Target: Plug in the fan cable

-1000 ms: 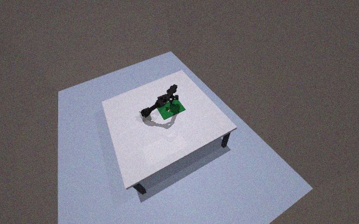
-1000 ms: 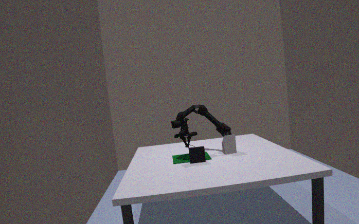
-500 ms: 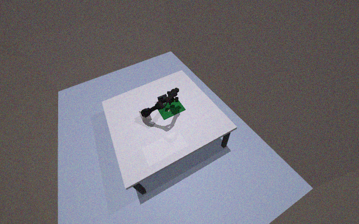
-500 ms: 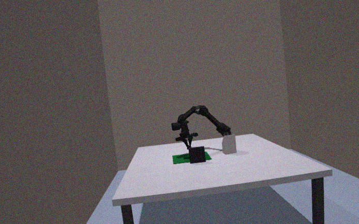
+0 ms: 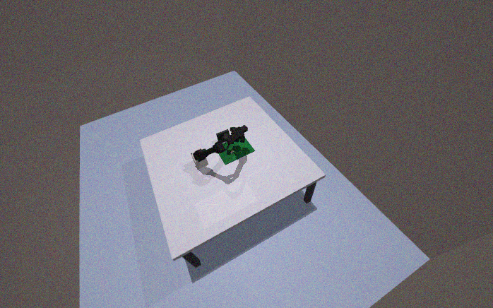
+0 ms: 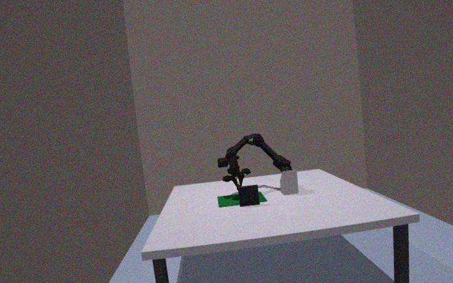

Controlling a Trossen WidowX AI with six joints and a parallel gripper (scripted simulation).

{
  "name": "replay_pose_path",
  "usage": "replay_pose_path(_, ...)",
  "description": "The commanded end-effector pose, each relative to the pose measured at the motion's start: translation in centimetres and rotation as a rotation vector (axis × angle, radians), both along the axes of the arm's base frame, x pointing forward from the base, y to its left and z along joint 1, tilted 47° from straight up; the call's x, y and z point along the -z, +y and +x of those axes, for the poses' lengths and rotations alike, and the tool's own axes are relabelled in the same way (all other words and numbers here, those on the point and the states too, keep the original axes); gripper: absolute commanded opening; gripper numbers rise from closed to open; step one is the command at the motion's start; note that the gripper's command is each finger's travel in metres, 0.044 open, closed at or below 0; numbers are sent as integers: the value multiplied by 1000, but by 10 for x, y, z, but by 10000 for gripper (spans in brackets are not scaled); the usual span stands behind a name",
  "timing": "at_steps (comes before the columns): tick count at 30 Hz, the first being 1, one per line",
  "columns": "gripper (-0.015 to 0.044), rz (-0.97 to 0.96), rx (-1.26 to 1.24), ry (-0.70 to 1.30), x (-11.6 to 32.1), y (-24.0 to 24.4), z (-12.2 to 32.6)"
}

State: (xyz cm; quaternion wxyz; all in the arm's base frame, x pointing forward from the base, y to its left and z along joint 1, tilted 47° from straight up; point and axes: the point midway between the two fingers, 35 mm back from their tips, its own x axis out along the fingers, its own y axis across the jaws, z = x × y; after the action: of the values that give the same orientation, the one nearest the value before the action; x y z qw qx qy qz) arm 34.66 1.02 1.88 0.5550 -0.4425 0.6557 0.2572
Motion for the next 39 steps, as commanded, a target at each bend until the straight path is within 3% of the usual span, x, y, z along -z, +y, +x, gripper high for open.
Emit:
replay_pose_path(1, 0, 59, -13, -16, 0, 0, 0)
replay_pose_path(39, 0, 505, -182, -260, -7, -8, 3)
